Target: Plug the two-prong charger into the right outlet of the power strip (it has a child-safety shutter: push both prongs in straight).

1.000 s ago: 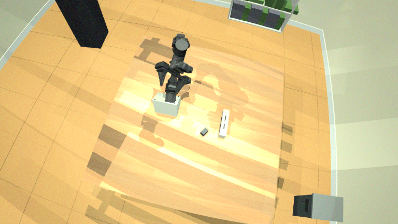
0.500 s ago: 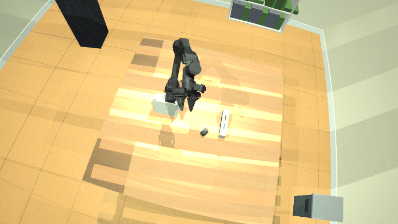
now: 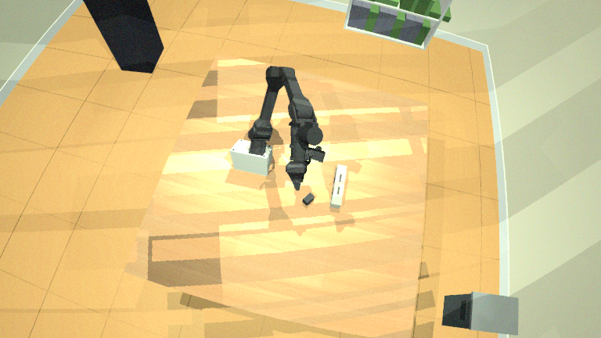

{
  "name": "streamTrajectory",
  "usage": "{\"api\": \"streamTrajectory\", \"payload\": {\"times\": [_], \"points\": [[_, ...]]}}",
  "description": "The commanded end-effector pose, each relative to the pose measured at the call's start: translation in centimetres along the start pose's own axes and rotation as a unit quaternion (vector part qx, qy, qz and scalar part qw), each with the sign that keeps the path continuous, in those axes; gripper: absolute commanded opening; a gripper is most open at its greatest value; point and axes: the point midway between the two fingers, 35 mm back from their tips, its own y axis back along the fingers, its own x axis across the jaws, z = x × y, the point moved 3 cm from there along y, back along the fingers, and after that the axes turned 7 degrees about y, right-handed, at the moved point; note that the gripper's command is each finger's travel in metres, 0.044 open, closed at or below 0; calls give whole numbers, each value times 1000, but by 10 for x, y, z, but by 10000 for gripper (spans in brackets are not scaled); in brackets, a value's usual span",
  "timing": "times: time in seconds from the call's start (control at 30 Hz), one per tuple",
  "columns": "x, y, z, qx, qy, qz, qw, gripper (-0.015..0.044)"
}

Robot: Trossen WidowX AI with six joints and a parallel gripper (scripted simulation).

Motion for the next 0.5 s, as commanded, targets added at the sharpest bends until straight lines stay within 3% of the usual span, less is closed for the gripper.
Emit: {"api": "streamTrajectory", "payload": {"times": [0.0,0.47], "points": [[20,-23,15,-10,47,41,998,440],[93,-83,54,-49,189,163,967,440]]}}
